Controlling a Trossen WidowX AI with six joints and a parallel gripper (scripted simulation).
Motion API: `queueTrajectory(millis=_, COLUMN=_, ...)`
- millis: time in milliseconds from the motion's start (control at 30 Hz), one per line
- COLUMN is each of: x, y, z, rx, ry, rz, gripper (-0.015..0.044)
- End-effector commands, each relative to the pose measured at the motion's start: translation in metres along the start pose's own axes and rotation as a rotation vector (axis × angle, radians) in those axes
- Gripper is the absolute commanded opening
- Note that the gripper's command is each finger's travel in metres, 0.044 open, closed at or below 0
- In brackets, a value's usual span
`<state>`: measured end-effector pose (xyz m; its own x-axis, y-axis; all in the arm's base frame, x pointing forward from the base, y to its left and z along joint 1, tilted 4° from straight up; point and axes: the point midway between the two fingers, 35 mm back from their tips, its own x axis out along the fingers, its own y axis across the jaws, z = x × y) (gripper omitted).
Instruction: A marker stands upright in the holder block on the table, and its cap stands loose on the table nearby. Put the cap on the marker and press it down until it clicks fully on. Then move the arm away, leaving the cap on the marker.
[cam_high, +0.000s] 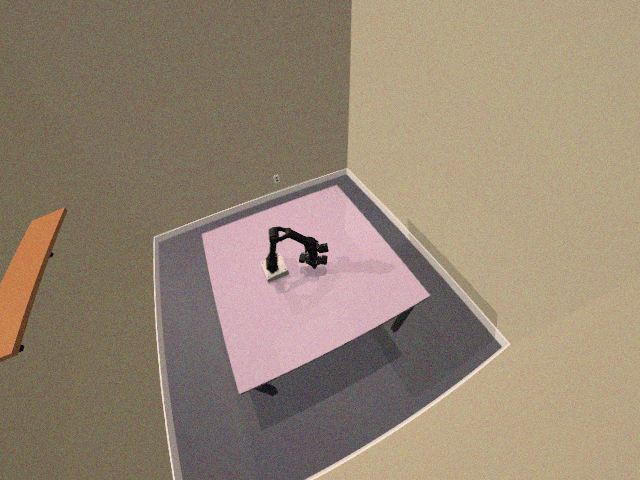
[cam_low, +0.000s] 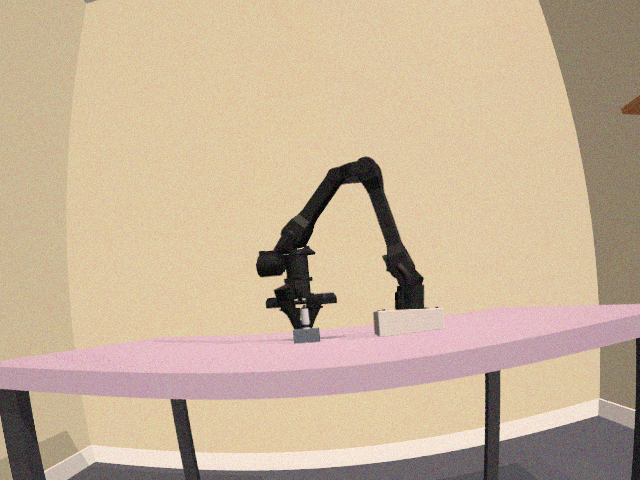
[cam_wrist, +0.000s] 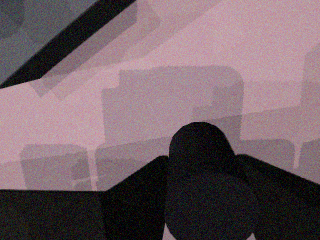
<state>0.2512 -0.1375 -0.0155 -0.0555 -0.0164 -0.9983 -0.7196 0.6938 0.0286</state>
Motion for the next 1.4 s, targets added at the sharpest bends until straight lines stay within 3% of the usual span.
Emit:
queueTrajectory(millis=0, x=0.001, y=0.0, z=0.0, rx=-0.004, ry=-0.002, rz=0.0, gripper=0.01)
queueTrajectory(millis=67, x=0.001, y=0.0, z=0.0, rx=-0.004, ry=-0.002, rz=0.0, gripper=0.0086)
queueTrajectory(millis=200, x=-0.007, y=-0.001, z=0.0, rx=-0.004, ry=-0.002, rz=0.0, gripper=0.0)
queueTrajectory(millis=700, x=-0.058, y=-0.001, z=0.0, rx=-0.004, ry=-0.002, rz=0.0, gripper=0.0)
queueTrajectory(millis=1367, x=-0.084, y=0.026, z=0.041, rx=-0.005, ry=-0.006, rz=0.001, gripper=0.0)
